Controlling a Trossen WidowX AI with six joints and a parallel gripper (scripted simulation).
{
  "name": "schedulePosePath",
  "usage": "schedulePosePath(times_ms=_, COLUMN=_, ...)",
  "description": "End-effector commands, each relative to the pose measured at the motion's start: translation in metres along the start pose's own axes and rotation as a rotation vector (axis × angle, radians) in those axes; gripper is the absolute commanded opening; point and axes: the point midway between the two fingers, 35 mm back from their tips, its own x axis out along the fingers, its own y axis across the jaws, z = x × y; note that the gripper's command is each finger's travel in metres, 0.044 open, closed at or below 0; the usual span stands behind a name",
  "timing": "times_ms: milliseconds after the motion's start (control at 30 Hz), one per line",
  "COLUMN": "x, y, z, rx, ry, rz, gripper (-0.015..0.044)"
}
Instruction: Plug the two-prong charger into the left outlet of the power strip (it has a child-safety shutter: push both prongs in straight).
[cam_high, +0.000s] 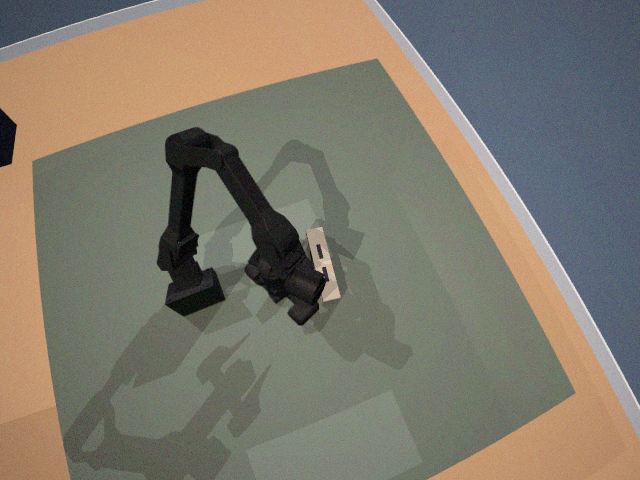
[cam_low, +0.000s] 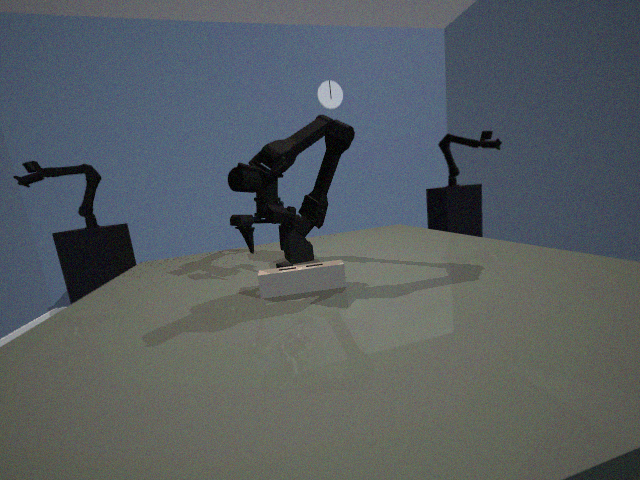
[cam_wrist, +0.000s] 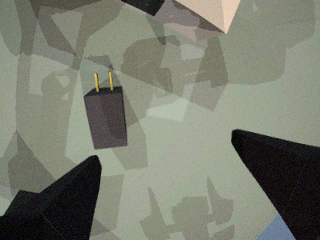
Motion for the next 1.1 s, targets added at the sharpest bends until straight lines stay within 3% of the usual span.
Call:
schedulePosePath(times_ms=0, x=0.004, y=0.019, z=0.007, rx=0.059, ry=0.027, rz=0.072, gripper=0.044)
schedulePosePath(times_ms=1067, x=0.041, y=0.04, z=0.012, rx=0.112, ry=0.06, rz=0.135, gripper=0.044)
